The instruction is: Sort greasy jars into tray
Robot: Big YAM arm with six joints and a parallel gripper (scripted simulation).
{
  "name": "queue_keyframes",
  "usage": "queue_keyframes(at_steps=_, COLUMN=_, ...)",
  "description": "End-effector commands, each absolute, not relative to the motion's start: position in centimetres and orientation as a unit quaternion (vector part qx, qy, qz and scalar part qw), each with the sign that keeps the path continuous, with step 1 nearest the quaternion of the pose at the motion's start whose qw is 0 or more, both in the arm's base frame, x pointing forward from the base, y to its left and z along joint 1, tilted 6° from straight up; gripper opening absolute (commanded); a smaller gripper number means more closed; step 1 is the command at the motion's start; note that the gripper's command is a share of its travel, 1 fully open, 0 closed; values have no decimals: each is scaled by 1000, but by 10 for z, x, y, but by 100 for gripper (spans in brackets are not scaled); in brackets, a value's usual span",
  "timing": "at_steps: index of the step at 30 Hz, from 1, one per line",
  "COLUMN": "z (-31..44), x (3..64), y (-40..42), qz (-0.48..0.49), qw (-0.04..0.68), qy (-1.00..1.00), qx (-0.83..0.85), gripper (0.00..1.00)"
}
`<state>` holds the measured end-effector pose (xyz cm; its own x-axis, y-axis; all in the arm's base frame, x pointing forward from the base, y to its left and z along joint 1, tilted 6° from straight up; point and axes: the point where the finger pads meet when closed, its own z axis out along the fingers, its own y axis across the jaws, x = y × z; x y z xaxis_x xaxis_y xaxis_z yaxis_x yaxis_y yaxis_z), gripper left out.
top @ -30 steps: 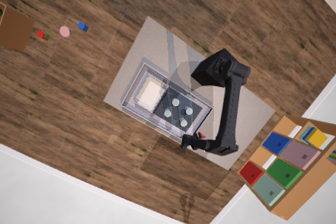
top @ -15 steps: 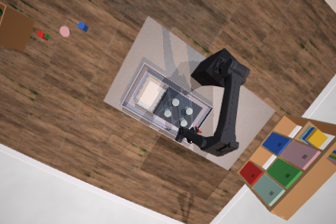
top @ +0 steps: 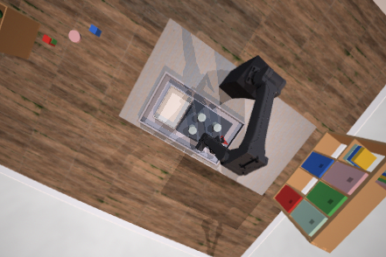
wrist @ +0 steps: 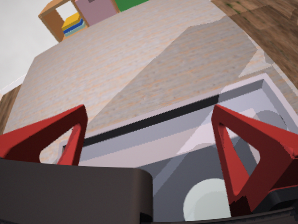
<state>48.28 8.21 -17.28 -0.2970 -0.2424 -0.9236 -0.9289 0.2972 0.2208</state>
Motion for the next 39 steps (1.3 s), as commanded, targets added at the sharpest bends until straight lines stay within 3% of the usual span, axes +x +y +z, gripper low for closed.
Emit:
queue_keyframes(at_steps=1, z=-153, x=484, y=60, qz=392, qw=443, qy=682, qx=-431, gripper=100)
queue_keyframes(at_steps=28, z=-141, x=393, y=-61, qz=350, qw=488, qy=718, qx=-353, gripper=100)
queue_keyframes(at_steps=29, z=-151, x=395, y=-57, qz=327, qw=443, qy=784, qx=-286, gripper=100)
queue_keyframes(at_steps=36, z=-151, x=395, y=-57, qz=327, qw=443, qy=784, qx=-286, gripper=100)
queue_keyframes(at_steps=37, z=-155, x=391, y=-56, qz=298, qw=410, qy=819, qx=-270, gripper=100)
queue_keyframes(at_steps=39, z=-155, x=391, y=-56, qz=298, qw=410, qy=819, qx=-270, gripper=100)
